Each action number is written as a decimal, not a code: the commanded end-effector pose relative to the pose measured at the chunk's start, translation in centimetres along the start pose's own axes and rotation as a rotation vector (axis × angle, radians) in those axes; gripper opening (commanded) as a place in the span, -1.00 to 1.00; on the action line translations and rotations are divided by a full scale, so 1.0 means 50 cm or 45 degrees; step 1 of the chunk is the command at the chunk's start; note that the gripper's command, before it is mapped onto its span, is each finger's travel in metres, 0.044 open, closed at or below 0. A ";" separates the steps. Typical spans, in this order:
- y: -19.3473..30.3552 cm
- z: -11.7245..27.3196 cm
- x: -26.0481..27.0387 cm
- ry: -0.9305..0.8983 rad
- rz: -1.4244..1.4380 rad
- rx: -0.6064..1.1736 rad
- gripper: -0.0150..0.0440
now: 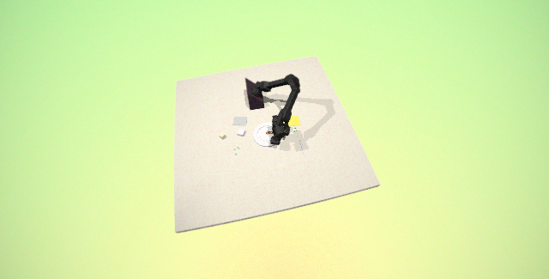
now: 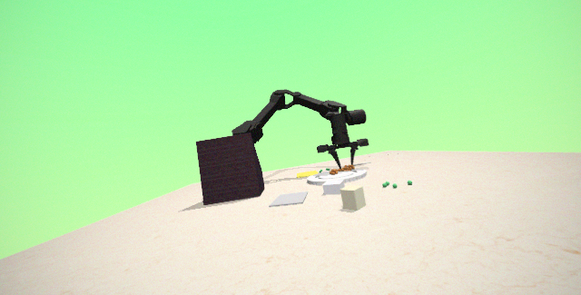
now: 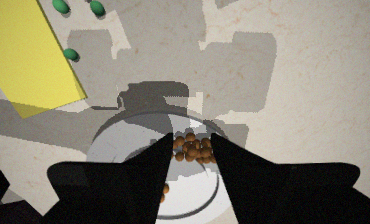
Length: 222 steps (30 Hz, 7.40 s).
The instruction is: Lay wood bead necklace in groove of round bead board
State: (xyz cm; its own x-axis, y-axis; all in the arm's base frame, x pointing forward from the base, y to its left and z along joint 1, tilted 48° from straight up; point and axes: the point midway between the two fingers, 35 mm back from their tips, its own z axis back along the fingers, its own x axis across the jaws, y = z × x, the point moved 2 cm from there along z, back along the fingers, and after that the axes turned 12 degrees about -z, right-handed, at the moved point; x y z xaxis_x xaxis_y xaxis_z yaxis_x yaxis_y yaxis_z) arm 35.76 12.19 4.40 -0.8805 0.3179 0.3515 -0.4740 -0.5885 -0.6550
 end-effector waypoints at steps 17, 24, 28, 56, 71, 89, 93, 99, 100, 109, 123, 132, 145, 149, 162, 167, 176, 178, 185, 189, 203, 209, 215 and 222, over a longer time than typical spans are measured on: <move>0.000 0.001 0.000 0.000 0.001 0.000 -0.35; 0.000 0.001 0.000 0.000 0.001 0.000 -0.49; 0.000 0.001 0.000 0.000 0.001 0.000 -0.49; -0.012 0.021 0.014 0.001 -0.009 -0.002 -0.49; -0.014 0.010 0.014 0.000 0.000 -0.001 0.22; -0.013 0.025 0.016 0.001 -0.009 -0.002 1.00; -0.013 0.025 0.016 0.001 -0.009 -0.002 1.00; -0.013 0.025 0.016 0.001 -0.009 -0.002 1.00; -0.013 0.026 0.014 0.001 -0.033 -0.001 0.91; 0.002 0.075 -0.052 0.003 -1.157 -0.001 0.19; 0.003 0.074 -0.054 0.003 -1.181 -0.001 0.19; 0.001 0.059 -0.055 0.008 -1.168 -0.005 0.19; 0.002 0.018 -0.055 0.004 -1.177 -0.003 0.19; 0.002 0.004 -0.054 0.002 -1.180 -0.003 0.19; 0.001 0.001 -0.053 0.002 -1.171 0.001 -0.49; 0.001 0.001 -0.053 0.002 -1.171 0.001 -0.49; 0.001 0.001 -0.053 0.002 -1.171 0.001 -0.49; 0.001 0.001 -0.053 0.002 -1.171 0.001 -0.49; 0.001 0.001 -0.053 0.002 -1.171 0.001 -0.49; 0.001 0.001 -0.053 0.002 -1.171 0.001 -0.49; 0.001 0.010 -0.053 0.003 -1.173 0.000 -0.49; 0.003 0.047 -0.054 0.003 -1.180 -0.002 -0.49; 0.007 0.051 -0.055 0.003 -1.181 -0.001 -0.49; 0.049 0.051 -0.073 0.009 -1.182 0.002 -0.49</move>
State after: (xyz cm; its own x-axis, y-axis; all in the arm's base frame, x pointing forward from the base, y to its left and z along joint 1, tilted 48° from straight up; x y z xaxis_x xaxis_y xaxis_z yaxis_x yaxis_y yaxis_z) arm 37.96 8.62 4.07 -0.1509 0.6634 0.7329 -0.9885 -0.0988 -0.1140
